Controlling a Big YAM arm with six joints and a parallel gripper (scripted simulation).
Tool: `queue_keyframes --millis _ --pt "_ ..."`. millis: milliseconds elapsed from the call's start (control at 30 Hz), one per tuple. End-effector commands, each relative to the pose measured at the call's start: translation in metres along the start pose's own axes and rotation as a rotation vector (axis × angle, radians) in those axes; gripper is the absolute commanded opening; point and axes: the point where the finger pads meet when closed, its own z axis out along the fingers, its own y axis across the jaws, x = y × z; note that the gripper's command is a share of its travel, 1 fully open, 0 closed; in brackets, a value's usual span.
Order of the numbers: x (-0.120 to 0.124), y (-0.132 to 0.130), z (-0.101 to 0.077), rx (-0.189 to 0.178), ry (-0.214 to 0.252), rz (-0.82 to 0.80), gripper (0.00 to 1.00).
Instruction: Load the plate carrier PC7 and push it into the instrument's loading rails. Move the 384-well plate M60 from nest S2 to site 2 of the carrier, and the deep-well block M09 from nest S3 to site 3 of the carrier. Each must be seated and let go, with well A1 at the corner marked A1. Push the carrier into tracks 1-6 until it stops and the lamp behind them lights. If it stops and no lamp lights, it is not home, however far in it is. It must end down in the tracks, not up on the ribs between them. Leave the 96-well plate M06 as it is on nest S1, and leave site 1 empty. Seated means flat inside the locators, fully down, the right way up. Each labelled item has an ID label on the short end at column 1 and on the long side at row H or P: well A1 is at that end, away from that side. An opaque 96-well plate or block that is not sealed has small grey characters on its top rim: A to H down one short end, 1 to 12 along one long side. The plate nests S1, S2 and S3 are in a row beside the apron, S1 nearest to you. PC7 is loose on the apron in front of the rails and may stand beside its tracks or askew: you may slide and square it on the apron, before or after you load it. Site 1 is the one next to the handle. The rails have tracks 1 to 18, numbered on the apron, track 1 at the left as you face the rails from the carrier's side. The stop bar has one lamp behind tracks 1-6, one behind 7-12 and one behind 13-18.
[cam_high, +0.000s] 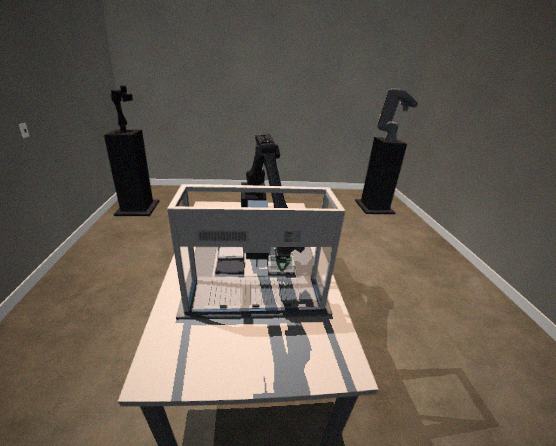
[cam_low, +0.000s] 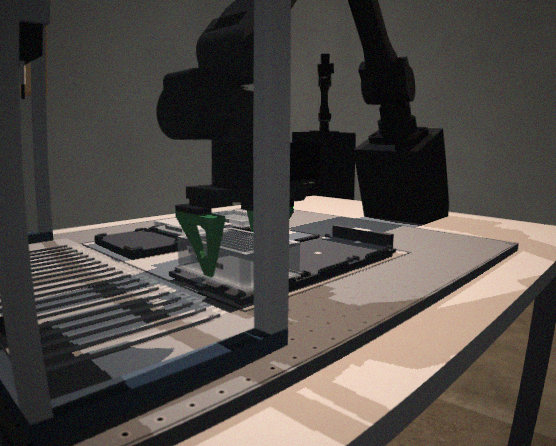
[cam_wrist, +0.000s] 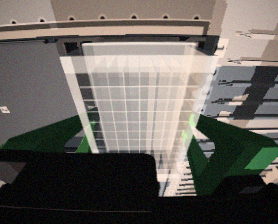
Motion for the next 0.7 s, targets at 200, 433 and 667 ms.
queue_keyframes --millis 200,433,667 --pt "0.0059 -0.0087 0.0042 0.013 -0.005 0.000 0.00" --pt "0.0058 -0.0096 0.0037 0.015 -0.006 0.000 0.00" --pt "0.0057 -0.0101 0.0035 0.015 -0.006 0.000 0.96"
